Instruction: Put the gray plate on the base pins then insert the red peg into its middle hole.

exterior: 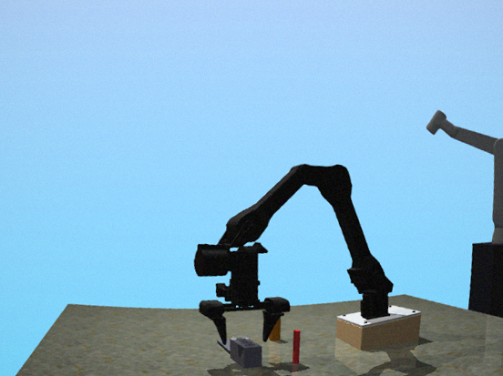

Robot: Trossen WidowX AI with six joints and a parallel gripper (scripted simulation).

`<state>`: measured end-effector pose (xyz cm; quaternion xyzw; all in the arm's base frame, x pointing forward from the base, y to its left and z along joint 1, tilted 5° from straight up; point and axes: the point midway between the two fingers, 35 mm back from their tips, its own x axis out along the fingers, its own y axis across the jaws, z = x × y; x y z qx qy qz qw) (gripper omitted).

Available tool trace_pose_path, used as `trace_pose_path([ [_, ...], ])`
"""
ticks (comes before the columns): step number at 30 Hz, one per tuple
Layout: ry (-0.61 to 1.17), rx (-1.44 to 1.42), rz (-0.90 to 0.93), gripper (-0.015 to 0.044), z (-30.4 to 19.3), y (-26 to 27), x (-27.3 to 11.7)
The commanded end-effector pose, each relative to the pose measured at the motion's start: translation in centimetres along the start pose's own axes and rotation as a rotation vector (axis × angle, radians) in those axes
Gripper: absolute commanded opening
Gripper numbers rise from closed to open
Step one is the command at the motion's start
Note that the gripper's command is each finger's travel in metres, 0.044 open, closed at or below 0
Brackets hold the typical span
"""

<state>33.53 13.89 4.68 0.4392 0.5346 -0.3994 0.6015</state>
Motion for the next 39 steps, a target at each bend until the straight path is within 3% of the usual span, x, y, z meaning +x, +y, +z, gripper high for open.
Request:
trace_pose_path([
  [1, 0.000, -0.001, -0.001, 0.0440, 0.0, 0.0, 0.7],
  [23, 0.000, -0.001, -0.001, 0.0440, 0.0, -0.2, 4.0],
  [34, 0.000, -0.001, -0.001, 0.0151, 0.0, -0.2, 4.0],
  [39, 0.000, -0.001, -0.001, 0.0118, 0.0, -0.2, 4.0],
])
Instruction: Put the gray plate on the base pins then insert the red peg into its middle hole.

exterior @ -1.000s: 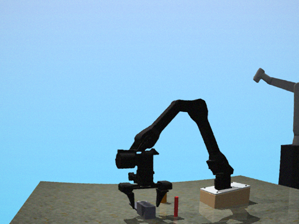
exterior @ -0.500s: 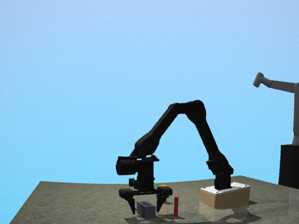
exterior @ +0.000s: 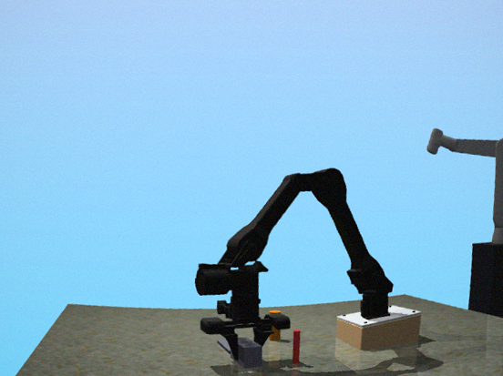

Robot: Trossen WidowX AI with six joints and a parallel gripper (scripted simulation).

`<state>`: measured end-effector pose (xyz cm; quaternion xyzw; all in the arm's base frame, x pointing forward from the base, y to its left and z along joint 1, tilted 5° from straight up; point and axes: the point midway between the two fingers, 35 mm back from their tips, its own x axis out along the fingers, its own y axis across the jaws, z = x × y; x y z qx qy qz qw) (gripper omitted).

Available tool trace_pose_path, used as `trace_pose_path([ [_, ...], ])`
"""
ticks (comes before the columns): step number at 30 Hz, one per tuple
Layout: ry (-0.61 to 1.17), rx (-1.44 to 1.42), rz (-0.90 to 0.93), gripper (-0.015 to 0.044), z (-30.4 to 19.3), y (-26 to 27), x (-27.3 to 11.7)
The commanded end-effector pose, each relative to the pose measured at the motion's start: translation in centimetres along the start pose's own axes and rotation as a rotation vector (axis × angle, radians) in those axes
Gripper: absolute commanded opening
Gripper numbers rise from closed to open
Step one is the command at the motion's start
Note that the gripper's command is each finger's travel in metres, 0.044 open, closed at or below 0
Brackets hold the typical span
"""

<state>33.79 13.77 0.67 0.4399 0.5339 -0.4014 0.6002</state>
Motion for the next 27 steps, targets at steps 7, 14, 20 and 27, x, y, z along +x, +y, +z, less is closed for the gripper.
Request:
trace_pose_path([
  [7, -0.008, -0.057, 0.028, 0.0000, -0.3, 0.4, -0.9],
  [14, -0.007, -0.050, 0.025, 0.0000, -0.5, 0.8, -2.9],
  [20, -0.005, -0.042, 0.022, 0.0000, -0.6, 1.1, -4.7],
  [27, 0.001, -0.044, 0.018, 0.0000, -0.7, 1.2, -6.8],
])
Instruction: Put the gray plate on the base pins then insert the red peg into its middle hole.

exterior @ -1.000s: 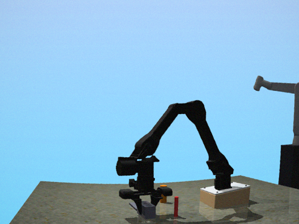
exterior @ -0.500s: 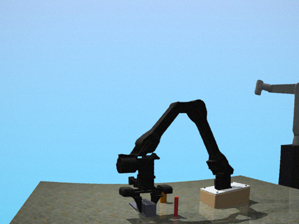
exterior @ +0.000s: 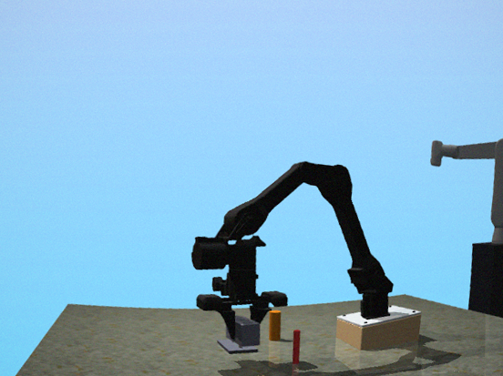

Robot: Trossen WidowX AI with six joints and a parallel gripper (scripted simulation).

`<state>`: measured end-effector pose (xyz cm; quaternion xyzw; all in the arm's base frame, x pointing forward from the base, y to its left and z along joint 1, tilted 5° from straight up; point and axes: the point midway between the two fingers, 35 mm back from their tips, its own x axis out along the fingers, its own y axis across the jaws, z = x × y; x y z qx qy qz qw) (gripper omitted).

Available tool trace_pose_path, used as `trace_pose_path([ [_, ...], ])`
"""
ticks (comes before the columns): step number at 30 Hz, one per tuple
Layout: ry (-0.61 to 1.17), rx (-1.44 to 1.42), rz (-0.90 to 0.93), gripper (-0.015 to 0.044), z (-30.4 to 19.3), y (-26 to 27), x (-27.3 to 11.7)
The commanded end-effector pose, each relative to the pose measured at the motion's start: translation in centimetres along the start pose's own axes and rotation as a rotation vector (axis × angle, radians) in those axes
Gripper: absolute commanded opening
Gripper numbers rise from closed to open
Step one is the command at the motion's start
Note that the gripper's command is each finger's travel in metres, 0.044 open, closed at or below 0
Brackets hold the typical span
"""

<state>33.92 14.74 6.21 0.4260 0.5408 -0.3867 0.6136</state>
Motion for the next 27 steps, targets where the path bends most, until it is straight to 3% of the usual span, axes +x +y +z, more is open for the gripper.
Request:
trace_pose_path([
  [1, 0.005, 0.005, 0.010, 0.0000, -0.1, 0.2, -1.6],
  [27, 0.006, 0.045, -0.005, 0.0000, 0.0, -0.1, -7.9],
])
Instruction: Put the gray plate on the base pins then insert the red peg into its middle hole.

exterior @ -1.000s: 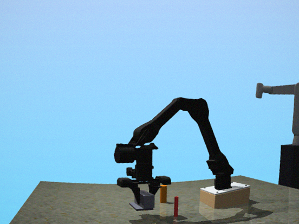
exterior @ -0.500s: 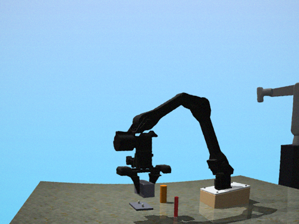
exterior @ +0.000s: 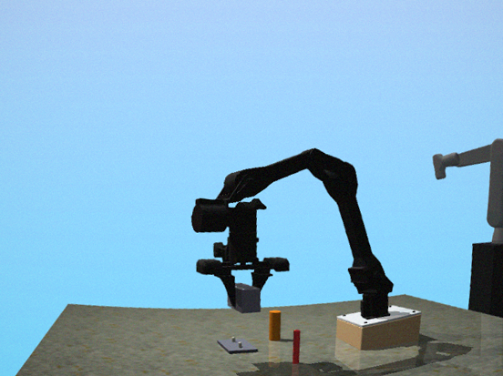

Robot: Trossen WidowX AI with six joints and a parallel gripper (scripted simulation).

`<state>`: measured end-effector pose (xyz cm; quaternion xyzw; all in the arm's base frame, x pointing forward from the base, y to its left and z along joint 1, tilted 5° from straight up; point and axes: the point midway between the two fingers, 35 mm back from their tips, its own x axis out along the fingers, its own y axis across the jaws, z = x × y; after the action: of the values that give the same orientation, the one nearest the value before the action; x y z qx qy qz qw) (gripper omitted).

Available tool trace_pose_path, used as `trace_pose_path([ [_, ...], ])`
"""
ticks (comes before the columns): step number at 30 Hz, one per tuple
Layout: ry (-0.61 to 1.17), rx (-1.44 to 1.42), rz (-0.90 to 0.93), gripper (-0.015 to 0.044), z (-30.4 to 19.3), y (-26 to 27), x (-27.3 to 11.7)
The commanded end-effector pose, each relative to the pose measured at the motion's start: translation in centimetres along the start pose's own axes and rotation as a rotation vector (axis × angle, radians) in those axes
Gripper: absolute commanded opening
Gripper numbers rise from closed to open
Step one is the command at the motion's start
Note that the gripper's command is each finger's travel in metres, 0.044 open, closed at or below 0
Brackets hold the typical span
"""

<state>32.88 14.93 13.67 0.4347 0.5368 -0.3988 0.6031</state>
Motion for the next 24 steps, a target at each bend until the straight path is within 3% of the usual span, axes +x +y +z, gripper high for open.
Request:
trace_pose_path([
  [1, 0.003, 0.010, 0.005, 0.0000, 0.4, 0.0, -0.3],
  [24, -0.003, 0.034, 0.004, 0.0000, 7.1, -0.4, 3.4],
])
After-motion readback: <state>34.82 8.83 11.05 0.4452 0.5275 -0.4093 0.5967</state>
